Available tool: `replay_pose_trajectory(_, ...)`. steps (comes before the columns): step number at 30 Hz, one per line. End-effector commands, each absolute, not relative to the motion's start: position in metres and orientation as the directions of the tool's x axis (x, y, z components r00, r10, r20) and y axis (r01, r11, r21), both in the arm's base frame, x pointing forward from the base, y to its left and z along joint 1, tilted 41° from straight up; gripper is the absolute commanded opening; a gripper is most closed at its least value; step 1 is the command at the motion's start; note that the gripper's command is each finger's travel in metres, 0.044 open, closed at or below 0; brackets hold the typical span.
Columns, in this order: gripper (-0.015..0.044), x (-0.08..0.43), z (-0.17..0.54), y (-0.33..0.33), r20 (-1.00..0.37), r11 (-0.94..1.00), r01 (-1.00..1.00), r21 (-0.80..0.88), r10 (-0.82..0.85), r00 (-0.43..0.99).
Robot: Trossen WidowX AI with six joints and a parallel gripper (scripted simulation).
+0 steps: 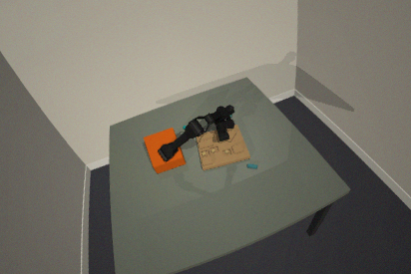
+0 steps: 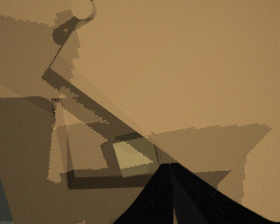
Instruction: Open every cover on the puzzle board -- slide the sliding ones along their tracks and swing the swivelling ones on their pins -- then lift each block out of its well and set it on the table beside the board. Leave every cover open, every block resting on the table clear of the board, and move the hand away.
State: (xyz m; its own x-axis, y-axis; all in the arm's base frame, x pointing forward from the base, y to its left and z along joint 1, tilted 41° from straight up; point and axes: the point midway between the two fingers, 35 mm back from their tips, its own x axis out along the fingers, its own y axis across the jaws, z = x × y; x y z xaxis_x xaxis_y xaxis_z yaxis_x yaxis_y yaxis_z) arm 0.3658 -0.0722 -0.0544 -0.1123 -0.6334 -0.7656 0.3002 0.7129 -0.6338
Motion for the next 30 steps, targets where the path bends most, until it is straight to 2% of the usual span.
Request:
replay_pose_trajectory(1, 0.0, 0.366, -0.051, -0.077, -0.761, 0.71, 0.296, -0.639, -0.638, -0.114)
replay_pose_trajectory(30, 0.0, 0.377, -0.031, -0.103, -0.76, 0.709, 0.296, -0.641, -0.64, -0.113)
